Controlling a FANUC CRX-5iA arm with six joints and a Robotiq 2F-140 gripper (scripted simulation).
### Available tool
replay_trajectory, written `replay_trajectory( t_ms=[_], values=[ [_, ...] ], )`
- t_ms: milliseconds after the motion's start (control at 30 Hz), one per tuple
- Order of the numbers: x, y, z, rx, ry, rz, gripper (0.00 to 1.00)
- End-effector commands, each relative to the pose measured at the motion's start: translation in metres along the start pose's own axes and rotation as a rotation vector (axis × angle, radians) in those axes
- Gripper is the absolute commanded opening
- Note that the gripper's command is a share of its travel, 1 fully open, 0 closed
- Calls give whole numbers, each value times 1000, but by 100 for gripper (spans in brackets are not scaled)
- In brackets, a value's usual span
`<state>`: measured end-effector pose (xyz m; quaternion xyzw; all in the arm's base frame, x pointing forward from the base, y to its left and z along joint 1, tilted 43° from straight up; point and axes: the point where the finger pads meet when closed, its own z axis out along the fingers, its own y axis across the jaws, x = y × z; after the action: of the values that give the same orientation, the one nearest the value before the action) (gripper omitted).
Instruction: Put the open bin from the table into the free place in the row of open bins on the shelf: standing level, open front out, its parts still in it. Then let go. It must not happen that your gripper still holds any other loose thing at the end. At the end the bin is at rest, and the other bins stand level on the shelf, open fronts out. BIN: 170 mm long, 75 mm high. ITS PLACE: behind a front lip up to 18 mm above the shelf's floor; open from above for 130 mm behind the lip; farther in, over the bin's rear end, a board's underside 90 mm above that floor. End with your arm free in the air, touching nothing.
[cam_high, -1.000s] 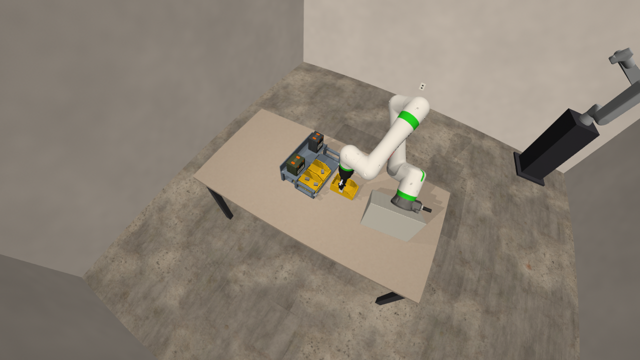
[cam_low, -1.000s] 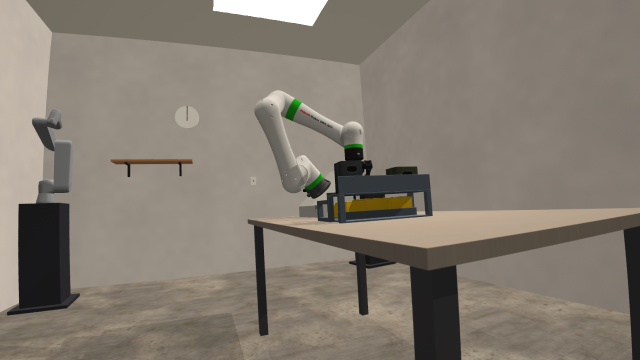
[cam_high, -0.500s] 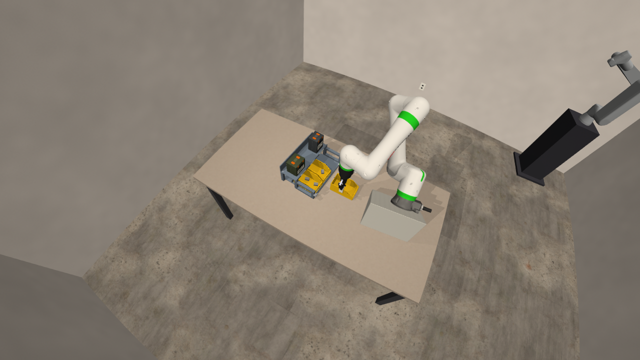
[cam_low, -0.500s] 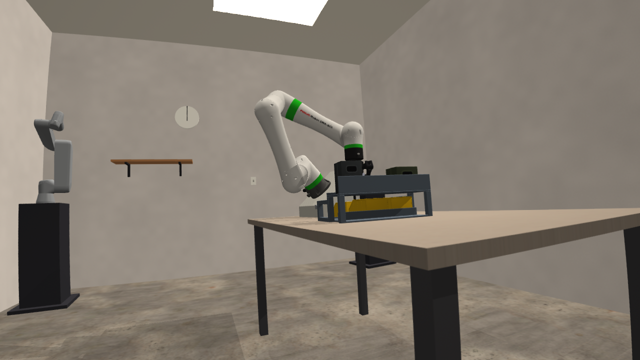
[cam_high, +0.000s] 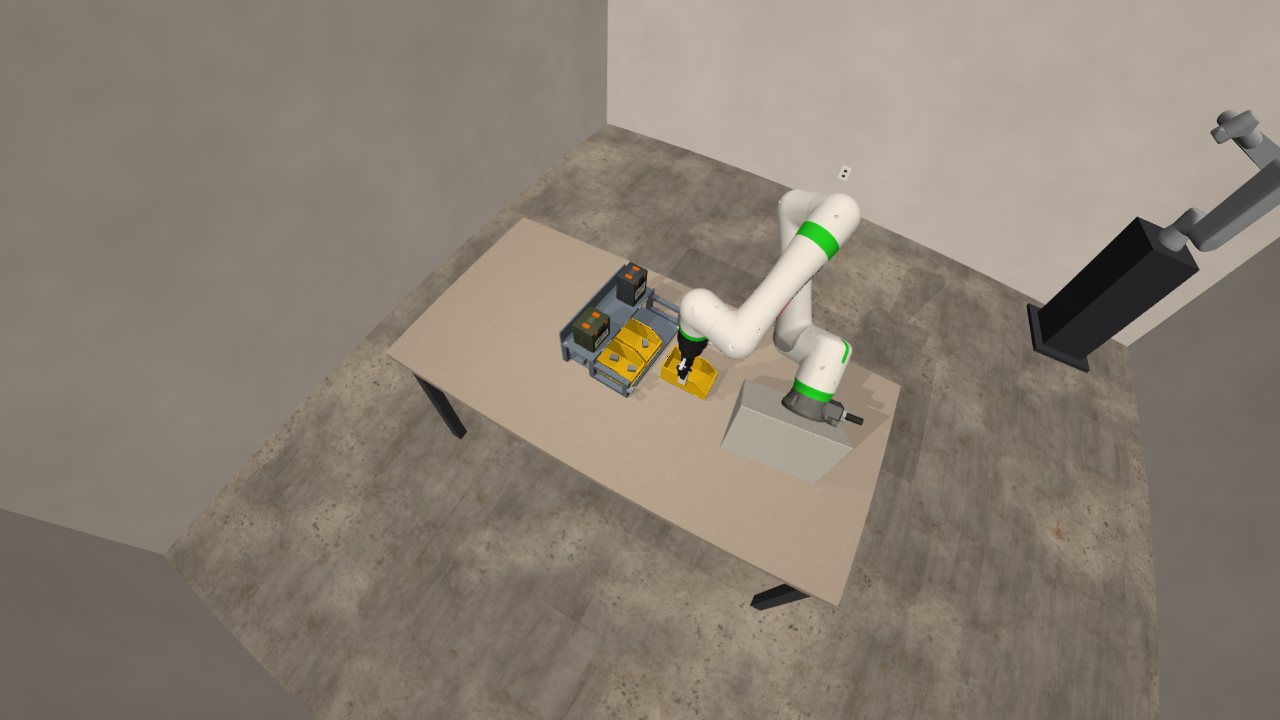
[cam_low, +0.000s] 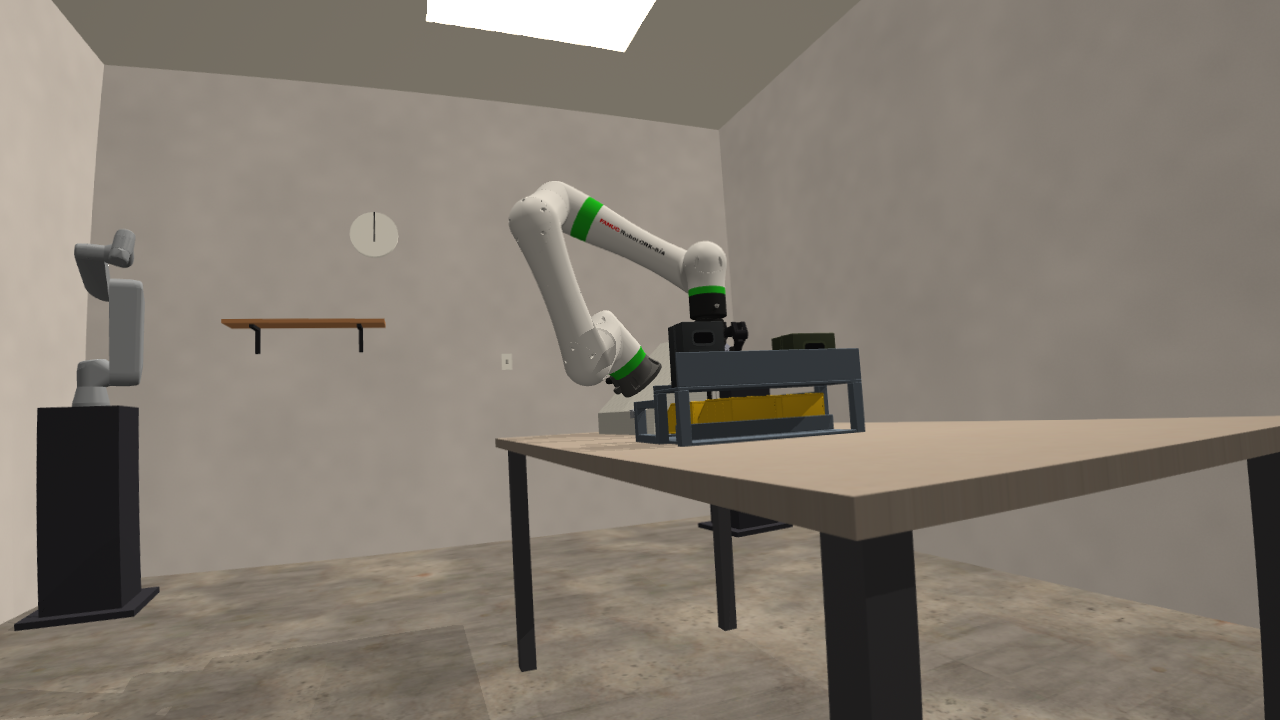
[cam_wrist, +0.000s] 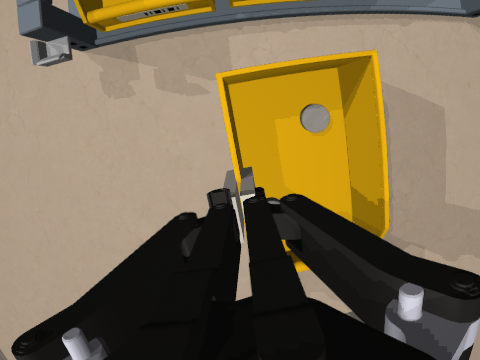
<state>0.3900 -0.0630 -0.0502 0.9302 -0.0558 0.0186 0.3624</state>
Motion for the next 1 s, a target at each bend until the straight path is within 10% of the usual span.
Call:
replay_trajectory(
  t_ms=[0,967],
  values=[
    [0,0,-2,0,0,0,0],
    [0,0,-23,0,0,0,0]
  ],
)
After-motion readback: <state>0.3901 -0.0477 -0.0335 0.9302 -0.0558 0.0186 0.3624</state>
